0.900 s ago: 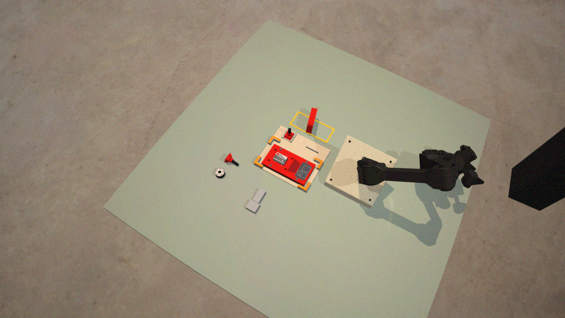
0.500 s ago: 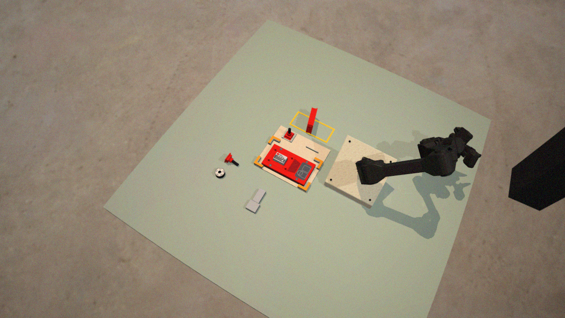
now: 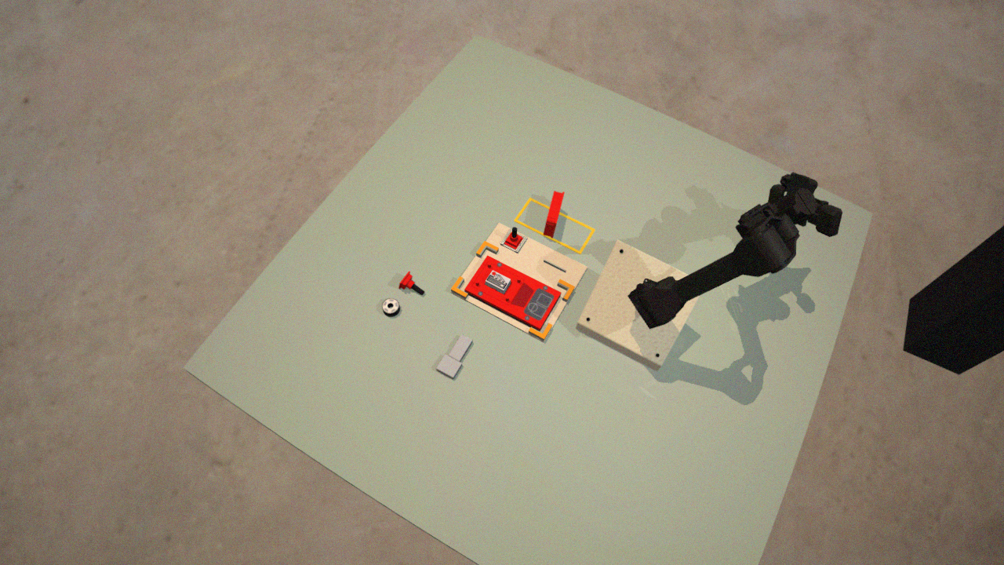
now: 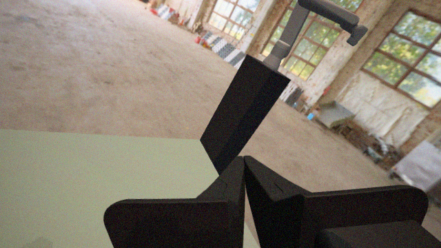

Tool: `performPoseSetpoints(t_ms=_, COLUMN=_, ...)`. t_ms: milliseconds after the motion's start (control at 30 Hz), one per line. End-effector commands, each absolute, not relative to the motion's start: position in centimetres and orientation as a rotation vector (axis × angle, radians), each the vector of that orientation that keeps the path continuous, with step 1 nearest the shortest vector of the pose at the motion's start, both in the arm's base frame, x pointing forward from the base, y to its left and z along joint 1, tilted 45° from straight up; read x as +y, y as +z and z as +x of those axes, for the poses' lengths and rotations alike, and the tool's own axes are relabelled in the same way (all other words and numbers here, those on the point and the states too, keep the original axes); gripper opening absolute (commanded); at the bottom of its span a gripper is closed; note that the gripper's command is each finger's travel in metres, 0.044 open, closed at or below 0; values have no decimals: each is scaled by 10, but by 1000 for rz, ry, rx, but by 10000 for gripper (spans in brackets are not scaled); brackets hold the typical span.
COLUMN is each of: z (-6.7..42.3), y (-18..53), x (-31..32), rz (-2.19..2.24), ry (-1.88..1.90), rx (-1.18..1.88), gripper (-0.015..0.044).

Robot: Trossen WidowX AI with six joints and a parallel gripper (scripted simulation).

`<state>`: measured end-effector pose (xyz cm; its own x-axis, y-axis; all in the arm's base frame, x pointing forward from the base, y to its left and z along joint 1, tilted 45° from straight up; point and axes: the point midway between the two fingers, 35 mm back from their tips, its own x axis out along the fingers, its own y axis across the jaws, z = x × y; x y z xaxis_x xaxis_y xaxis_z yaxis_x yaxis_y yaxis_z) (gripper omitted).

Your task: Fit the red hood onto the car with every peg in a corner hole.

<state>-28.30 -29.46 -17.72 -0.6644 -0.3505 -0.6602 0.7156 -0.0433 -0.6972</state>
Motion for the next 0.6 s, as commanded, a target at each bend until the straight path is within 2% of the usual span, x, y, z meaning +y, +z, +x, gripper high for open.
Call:
performPoseSetpoints(t_ms=0, z=-240, y=-187, x=-326, rz=426, ry=-1671, rx=1394, gripper=0)
performPoseSetpoints(t_ms=267, z=-126, y=-200, x=-370, rz=518, ry=-1347, rx=1245, gripper=0)
performPoseSetpoints(t_ms=433, z=-79, y=-203, x=-375, rz=584, ry=-1229, rx=1200, gripper=0)
performPoseSetpoints(t_ms=567, z=-17, y=-206, x=-372, rz=706, ry=-1087, rx=1162, gripper=0)
